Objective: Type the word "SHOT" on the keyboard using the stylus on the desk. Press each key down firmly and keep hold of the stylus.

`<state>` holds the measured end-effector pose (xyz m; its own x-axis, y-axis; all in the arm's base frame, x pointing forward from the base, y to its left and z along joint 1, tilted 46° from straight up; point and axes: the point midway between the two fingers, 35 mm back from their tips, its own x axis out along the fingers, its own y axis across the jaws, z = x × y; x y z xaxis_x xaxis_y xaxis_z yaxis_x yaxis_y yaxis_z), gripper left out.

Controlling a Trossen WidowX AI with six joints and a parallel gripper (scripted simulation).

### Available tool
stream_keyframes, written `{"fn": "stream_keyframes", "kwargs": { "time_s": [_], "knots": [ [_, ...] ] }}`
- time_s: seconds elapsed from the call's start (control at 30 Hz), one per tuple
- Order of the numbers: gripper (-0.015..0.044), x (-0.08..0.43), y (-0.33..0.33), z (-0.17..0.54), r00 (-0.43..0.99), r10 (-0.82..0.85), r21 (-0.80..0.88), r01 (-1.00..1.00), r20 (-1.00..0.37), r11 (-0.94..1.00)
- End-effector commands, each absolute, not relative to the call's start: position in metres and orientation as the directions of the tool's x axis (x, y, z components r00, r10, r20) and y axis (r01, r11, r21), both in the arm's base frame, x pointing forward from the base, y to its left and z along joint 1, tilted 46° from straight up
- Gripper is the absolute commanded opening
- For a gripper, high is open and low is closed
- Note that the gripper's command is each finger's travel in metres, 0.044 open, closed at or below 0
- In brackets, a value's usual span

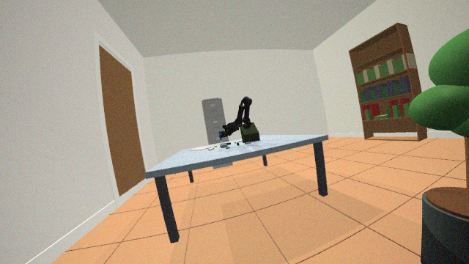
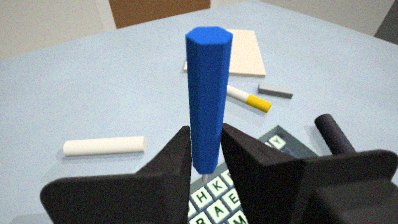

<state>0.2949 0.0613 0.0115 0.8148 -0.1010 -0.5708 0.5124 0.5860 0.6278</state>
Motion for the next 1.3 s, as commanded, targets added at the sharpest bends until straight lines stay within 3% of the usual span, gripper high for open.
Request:
{"fn": "stream_keyframes", "kwargs": {
  "time_s": [0.0, 0.33, 0.43, 0.47, 1.27],
  "knots": [
    [0.0000, 0.296, 0.066, 0.009, 0.817, -0.102, 0.632, 0.512, -0.568, 0.582],
    [0.0000, 0.295, 0.074, 0.000, 0.817, -0.102, 0.632, 0.511, -0.567, 0.583],
    [0.0079, 0.296, 0.075, -0.001, 0.817, -0.102, 0.632, 0.512, -0.568, 0.582],
    [0.0081, 0.297, 0.076, -0.002, 0.816, -0.102, 0.631, 0.512, -0.568, 0.582],
    [0.0081, 0.298, 0.083, -0.009, 0.816, -0.102, 0.631, 0.513, -0.569, 0.582]
  ]
}}
